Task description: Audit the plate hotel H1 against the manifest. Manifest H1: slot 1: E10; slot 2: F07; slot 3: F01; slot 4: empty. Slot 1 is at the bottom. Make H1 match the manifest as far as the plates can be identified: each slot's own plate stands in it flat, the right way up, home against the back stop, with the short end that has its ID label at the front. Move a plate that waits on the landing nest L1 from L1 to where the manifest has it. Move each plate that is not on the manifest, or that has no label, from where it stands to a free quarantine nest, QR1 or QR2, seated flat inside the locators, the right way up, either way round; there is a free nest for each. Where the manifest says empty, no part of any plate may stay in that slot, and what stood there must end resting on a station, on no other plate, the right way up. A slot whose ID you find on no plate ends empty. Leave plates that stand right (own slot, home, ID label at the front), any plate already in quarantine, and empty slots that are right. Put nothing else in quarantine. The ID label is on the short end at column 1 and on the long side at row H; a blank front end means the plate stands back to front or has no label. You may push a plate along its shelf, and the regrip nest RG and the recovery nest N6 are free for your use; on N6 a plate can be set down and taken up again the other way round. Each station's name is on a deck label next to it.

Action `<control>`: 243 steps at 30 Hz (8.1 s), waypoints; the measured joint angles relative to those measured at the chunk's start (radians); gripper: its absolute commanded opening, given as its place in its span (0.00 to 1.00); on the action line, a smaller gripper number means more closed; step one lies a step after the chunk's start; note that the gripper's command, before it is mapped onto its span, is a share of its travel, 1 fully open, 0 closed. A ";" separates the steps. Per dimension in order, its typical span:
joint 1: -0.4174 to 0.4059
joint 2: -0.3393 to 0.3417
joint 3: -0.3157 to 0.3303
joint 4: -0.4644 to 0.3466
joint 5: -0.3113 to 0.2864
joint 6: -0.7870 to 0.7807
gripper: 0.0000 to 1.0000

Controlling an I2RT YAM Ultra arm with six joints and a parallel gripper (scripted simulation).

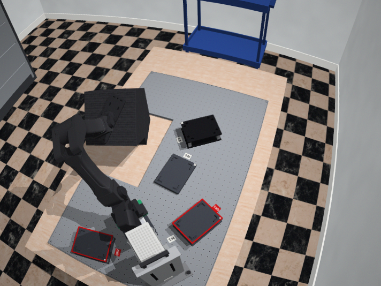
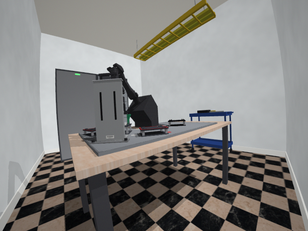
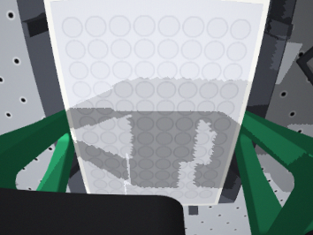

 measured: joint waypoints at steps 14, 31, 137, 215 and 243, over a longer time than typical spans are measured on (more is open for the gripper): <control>0.008 -0.031 0.000 -0.030 0.003 0.006 0.87; 0.025 -0.079 0.000 -0.086 0.016 0.019 0.87; 0.228 -0.346 0.159 -0.558 0.143 0.171 0.87; 0.763 0.190 0.671 -0.851 0.421 1.891 0.87; 0.850 0.528 1.066 -0.991 0.455 2.244 0.87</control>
